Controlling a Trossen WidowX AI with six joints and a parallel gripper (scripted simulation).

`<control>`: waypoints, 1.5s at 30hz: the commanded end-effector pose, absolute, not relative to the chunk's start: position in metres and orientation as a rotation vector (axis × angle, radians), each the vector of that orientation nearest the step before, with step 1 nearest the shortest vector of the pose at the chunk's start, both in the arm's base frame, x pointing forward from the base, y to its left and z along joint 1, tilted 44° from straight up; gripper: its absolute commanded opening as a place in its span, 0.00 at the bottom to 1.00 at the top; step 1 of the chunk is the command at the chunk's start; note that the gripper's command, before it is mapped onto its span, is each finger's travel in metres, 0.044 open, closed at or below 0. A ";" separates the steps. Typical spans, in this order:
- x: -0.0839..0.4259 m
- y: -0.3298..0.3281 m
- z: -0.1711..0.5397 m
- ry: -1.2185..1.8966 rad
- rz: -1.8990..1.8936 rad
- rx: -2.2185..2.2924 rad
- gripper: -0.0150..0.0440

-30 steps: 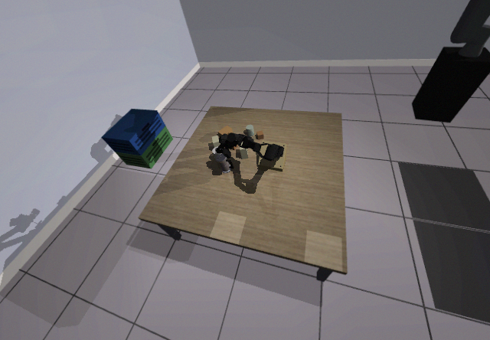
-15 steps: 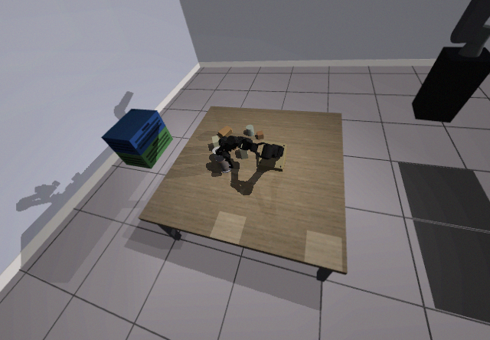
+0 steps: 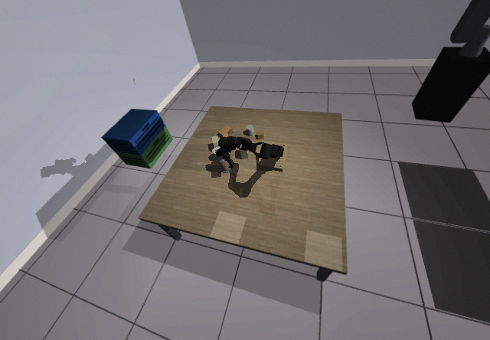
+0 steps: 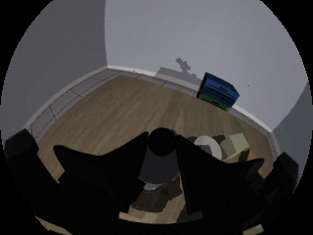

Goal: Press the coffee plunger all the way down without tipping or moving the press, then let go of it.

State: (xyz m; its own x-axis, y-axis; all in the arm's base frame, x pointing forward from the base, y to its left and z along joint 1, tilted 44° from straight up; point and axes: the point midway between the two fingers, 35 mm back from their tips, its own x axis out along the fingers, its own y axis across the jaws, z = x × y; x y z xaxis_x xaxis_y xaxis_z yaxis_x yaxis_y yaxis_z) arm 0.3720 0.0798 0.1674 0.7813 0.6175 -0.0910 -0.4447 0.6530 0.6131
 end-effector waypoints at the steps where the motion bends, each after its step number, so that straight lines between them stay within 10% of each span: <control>1: 0.372 0.085 0.162 0.333 0.628 0.616 0.46; 38: 0.377 0.083 0.165 0.323 0.624 0.612 0.46; 45: 0.377 0.083 0.165 0.323 0.624 0.612 0.77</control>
